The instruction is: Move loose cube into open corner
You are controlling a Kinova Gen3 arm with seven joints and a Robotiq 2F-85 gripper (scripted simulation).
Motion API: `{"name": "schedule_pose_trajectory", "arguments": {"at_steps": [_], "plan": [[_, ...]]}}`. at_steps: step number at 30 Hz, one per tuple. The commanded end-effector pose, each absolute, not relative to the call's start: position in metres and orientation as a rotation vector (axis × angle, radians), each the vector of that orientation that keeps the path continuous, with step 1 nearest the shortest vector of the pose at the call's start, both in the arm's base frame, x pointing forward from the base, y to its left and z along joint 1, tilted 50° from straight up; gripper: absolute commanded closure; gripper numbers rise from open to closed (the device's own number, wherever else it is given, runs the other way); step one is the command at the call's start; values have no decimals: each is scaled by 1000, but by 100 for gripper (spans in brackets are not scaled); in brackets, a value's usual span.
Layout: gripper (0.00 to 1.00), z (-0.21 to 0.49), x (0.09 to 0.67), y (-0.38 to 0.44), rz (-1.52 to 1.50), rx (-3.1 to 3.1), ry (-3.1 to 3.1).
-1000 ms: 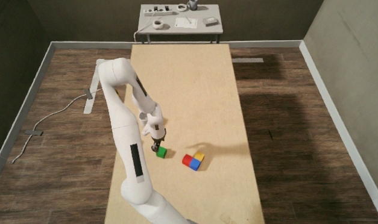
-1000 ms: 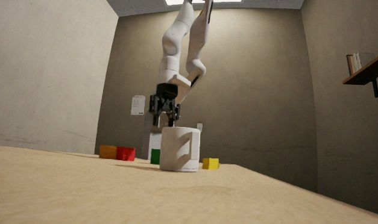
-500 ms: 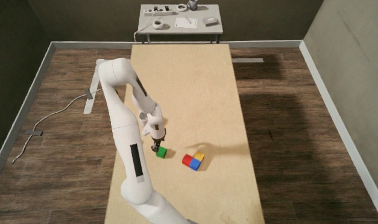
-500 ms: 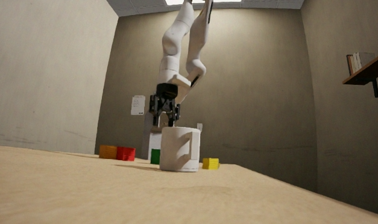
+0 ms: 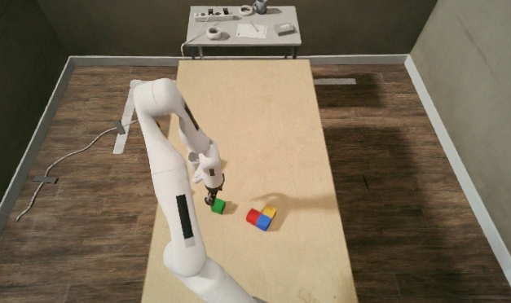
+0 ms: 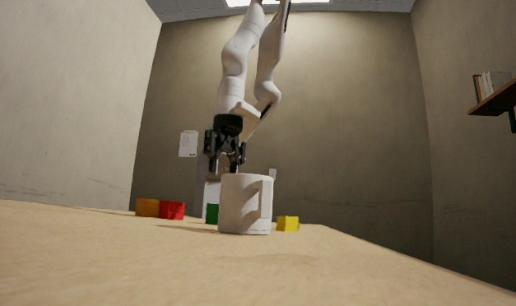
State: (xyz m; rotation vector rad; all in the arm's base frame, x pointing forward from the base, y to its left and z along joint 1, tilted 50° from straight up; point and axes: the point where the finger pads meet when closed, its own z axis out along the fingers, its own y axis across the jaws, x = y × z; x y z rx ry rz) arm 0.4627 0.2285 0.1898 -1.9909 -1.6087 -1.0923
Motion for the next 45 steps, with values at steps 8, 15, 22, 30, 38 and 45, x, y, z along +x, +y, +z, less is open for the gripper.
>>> {"name": "schedule_pose_trajectory", "arguments": {"at_steps": [8, 15, 22, 30, 38, 45], "plan": [[19, 186, 465, 233, -1092, -1991, -1608], [19, 182, 468, 237, -1092, -1991, -1608], [19, 175, 471, 244, -1092, -1991, -1608], [19, 170, 474, 250, -1092, -1991, -1608], [19, 165, 478, 256, -1092, -1991, -1608], [19, 163, 479, 259, -1092, -1991, -1608]]}}
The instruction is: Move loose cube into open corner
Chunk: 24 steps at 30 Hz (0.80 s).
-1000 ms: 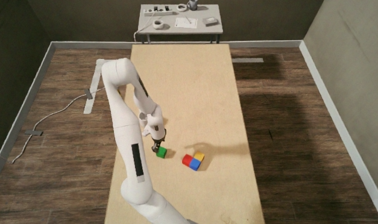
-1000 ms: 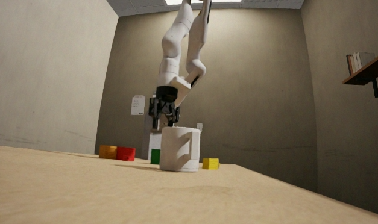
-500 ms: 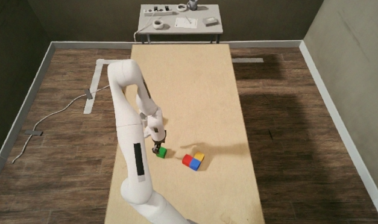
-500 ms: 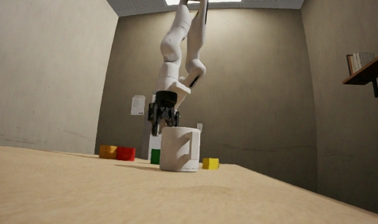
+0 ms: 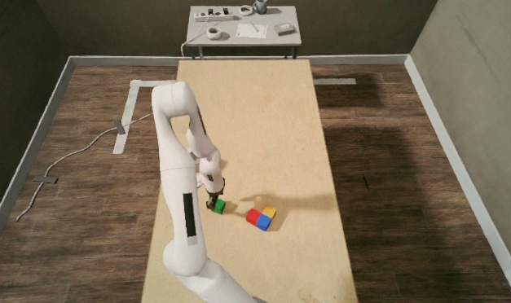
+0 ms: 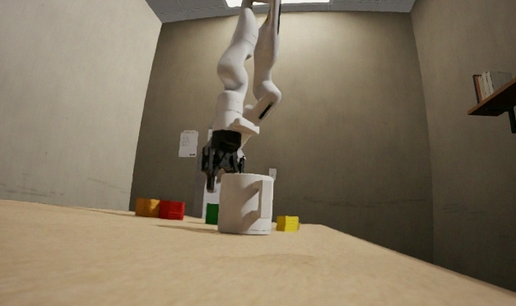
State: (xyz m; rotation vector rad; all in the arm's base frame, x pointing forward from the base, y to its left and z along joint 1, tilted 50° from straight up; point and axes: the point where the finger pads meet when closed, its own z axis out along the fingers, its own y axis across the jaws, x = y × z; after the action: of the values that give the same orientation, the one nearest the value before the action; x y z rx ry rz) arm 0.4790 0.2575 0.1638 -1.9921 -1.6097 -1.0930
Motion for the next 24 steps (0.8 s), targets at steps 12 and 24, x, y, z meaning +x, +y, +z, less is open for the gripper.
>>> {"name": "schedule_pose_trajectory", "arguments": {"at_steps": [12, 24], "plan": [[19, 161, 480, 261, -1092, -1991, -1608], [19, 161, 480, 261, -1092, -1991, -1608]]}}
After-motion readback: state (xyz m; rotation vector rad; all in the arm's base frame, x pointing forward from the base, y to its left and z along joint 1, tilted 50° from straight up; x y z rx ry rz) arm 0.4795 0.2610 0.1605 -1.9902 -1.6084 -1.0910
